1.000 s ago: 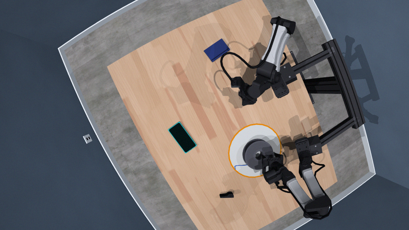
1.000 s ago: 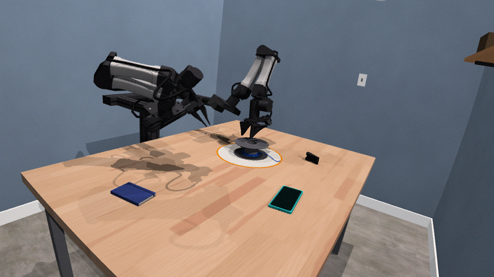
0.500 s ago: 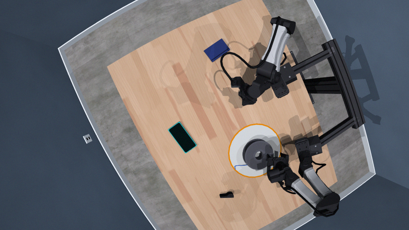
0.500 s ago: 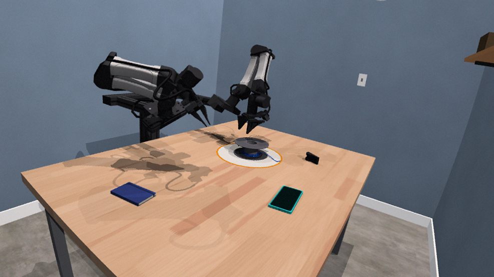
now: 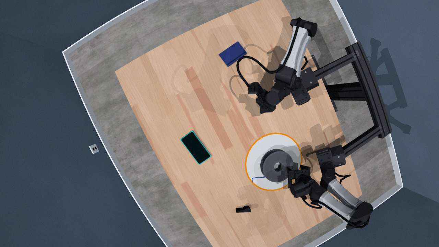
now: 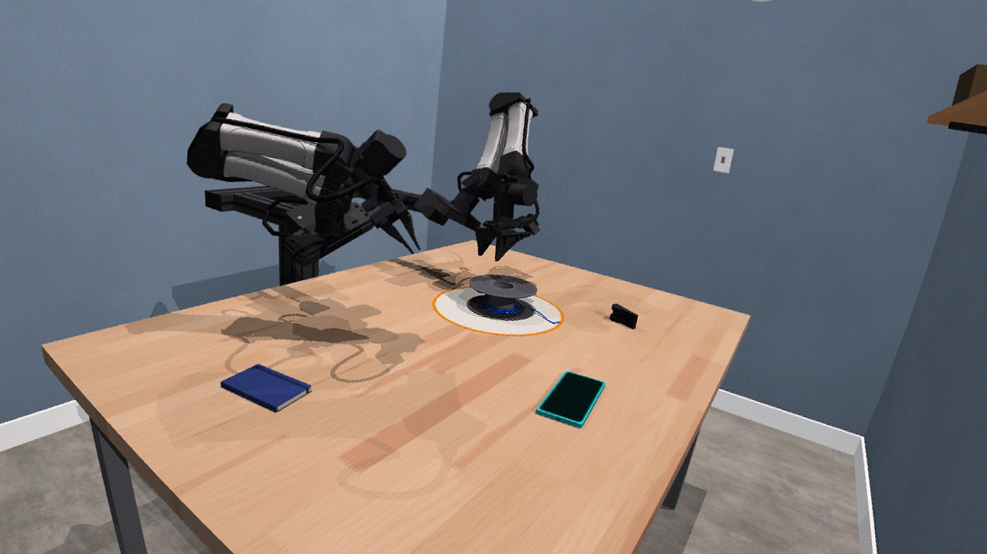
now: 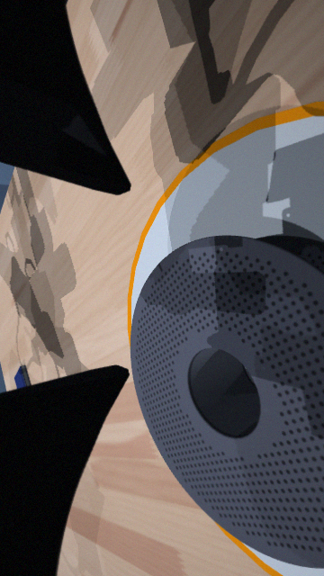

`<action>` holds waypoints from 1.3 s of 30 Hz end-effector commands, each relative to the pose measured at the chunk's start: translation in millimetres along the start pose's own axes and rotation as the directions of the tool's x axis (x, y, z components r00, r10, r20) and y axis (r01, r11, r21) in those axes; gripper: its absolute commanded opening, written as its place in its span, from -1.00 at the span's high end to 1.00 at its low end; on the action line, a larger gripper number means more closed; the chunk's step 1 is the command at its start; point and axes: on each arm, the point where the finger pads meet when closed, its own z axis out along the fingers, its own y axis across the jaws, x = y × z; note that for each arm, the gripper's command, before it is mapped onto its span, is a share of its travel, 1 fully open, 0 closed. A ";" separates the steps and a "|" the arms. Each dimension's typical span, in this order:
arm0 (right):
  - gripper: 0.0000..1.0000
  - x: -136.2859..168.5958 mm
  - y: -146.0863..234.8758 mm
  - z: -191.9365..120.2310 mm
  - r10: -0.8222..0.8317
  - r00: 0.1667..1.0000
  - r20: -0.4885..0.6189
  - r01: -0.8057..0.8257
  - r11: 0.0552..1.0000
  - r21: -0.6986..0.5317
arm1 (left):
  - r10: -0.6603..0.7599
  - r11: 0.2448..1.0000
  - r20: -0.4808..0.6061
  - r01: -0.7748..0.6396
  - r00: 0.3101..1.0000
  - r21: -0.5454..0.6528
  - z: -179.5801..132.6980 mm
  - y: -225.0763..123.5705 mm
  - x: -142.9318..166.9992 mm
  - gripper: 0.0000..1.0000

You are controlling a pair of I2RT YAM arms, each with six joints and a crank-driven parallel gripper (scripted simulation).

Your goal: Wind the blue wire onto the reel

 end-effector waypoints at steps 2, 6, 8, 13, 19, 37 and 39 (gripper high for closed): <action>0.70 -12.2 11.9 -1.9 0.031 0.999 0.023 -0.030 0.999 -0.022 | 0.015 0.999 0.017 -0.016 1.000 0.051 -18.6 25.4 2.7 -0.94; 0.70 -12.2 11.9 -1.9 0.031 0.999 0.023 -0.030 0.999 -0.022 | 0.020 0.989 0.033 -0.024 0.999 0.144 -40.3 45.1 4.2 -0.94; 0.70 -12.2 11.9 -1.9 0.031 0.999 0.023 -0.030 0.999 -0.022 | 0.021 0.985 0.038 -0.027 0.999 0.169 -47.6 50.7 4.6 -0.94; 0.70 -12.2 11.9 -1.9 0.031 0.999 0.023 -0.030 0.999 -0.022 | 0.340 0.940 0.029 -0.340 0.940 -0.029 -48.7 97.2 -11.1 -0.94; 0.70 -12.2 11.9 -1.9 0.031 0.999 0.023 -0.030 0.999 -0.022 | 0.307 0.950 -0.139 -0.312 0.942 -0.013 -71.8 81.1 22.4 -0.94; 0.70 -12.2 11.9 -1.9 0.031 0.999 0.023 -0.030 0.999 -0.022 | 0.394 0.912 -0.130 -0.405 0.910 -0.068 -85.2 83.8 23.5 -0.94; 0.70 -12.2 11.9 -1.9 0.031 0.999 0.023 -0.030 0.999 -0.022 | 0.393 0.912 -0.127 -0.403 0.911 -0.069 -85.2 83.4 23.3 -0.94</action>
